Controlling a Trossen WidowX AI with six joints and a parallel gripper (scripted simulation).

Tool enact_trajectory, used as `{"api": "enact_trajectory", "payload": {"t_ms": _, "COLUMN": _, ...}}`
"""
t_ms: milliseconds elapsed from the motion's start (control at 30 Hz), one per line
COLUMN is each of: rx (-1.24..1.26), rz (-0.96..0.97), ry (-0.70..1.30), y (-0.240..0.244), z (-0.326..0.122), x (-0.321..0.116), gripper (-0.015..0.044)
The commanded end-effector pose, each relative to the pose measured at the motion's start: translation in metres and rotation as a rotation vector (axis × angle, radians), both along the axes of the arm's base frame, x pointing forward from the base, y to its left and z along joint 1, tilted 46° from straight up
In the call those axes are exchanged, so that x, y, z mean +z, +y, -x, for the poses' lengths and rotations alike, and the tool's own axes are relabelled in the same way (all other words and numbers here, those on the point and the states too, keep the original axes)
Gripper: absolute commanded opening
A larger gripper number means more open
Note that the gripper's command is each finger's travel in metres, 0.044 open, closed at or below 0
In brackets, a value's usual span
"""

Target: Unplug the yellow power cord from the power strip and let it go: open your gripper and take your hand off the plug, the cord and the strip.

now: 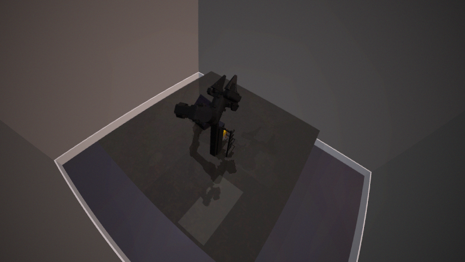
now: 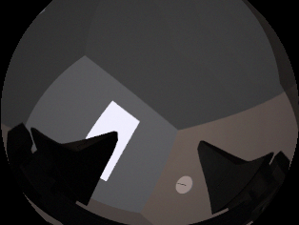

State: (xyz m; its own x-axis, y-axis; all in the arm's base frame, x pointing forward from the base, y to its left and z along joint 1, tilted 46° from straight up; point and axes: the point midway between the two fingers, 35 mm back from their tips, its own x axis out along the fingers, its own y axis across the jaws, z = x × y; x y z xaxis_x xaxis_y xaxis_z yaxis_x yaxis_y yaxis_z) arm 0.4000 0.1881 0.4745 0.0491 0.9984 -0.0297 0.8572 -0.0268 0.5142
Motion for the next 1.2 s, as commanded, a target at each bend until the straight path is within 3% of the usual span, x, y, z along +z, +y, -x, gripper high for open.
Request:
{"api": "enact_trajectory", "payload": {"t_ms": 0, "rx": -0.005, "rz": 0.002, "ry": -0.005, "y": 0.0, "z": -0.001, "x": -0.001, "gripper": 0.0374}}
{"api": "enact_trajectory", "payload": {"t_ms": 267, "rx": -0.184, "rz": 0.251, "ry": -0.306, "y": 0.016, "z": -0.046, "x": -0.09, "gripper": 0.0164}}
{"api": "enact_trajectory", "payload": {"t_ms": 500, "rx": -0.14, "rz": 0.642, "ry": -0.563, "y": 0.015, "z": -0.058, "x": -0.194, "gripper": 0.016}}
{"api": "enact_trajectory", "payload": {"t_ms": 733, "rx": 0.082, "rz": 0.967, "ry": -0.741, "y": -0.001, "z": -0.046, "x": -0.279, "gripper": 0.016}}
{"api": "enact_trajectory", "payload": {"t_ms": 967, "rx": 0.549, "rz": 1.251, "ry": -0.904, "y": -0.035, "z": -0.007, "x": -0.358, "gripper": 0.016}}
{"api": "enact_trajectory", "payload": {"t_ms": 1167, "rx": 1.141, "rz": 1.328, "ry": -1.011, "y": -0.074, "z": 0.04, "x": -0.405, "gripper": 0.016}}
